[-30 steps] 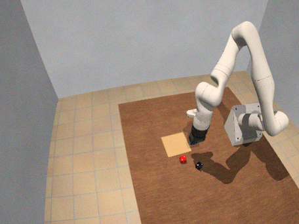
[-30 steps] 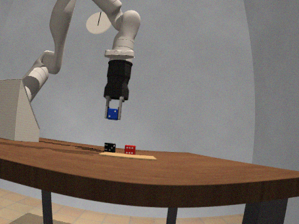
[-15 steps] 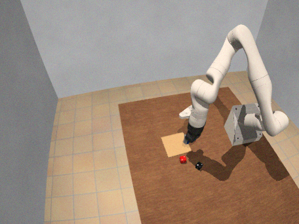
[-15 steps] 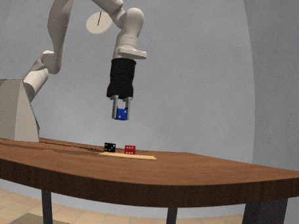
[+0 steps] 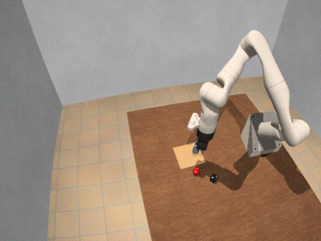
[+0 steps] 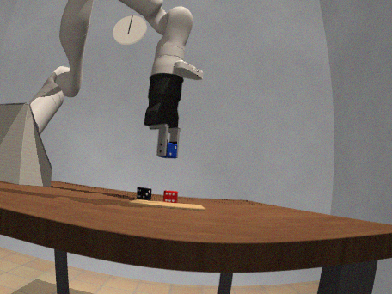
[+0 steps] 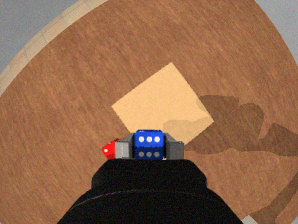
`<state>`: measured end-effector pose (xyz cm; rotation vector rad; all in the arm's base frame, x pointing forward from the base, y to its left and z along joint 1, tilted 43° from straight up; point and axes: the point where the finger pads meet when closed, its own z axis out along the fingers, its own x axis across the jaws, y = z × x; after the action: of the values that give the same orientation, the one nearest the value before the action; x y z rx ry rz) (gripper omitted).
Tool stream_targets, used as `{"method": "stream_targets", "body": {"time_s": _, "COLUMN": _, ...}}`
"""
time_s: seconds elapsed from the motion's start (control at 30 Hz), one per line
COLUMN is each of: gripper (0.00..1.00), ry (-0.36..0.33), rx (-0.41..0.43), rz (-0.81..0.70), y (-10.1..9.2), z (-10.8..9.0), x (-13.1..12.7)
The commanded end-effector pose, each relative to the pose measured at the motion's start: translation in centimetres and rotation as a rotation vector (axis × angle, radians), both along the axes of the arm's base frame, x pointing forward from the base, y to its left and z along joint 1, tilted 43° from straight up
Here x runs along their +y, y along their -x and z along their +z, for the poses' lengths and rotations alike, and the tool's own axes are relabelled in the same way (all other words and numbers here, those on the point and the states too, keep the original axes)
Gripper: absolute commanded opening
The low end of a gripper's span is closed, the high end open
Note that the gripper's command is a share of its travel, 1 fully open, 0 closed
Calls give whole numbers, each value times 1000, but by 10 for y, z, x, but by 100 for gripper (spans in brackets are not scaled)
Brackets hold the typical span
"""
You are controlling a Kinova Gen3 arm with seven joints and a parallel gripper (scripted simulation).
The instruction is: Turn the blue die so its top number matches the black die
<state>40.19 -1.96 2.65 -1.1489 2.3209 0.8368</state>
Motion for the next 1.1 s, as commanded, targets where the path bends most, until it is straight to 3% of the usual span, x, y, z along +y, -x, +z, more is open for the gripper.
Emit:
{"method": "stream_targets", "body": {"time_s": 0.0, "gripper": 57, "ry": -6, "rx": -24, "rz": 24, "y": -2, "z": -1, "x": 0}}
{"method": "stream_targets", "body": {"time_s": 0.47, "gripper": 57, "ry": 42, "rx": -316, "rz": 334, "y": -15, "z": -12, "x": -9}}
{"method": "stream_targets", "body": {"time_s": 1.07, "gripper": 57, "ry": 80, "rx": -540, "rz": 579, "y": -19, "z": -23, "x": -17}}
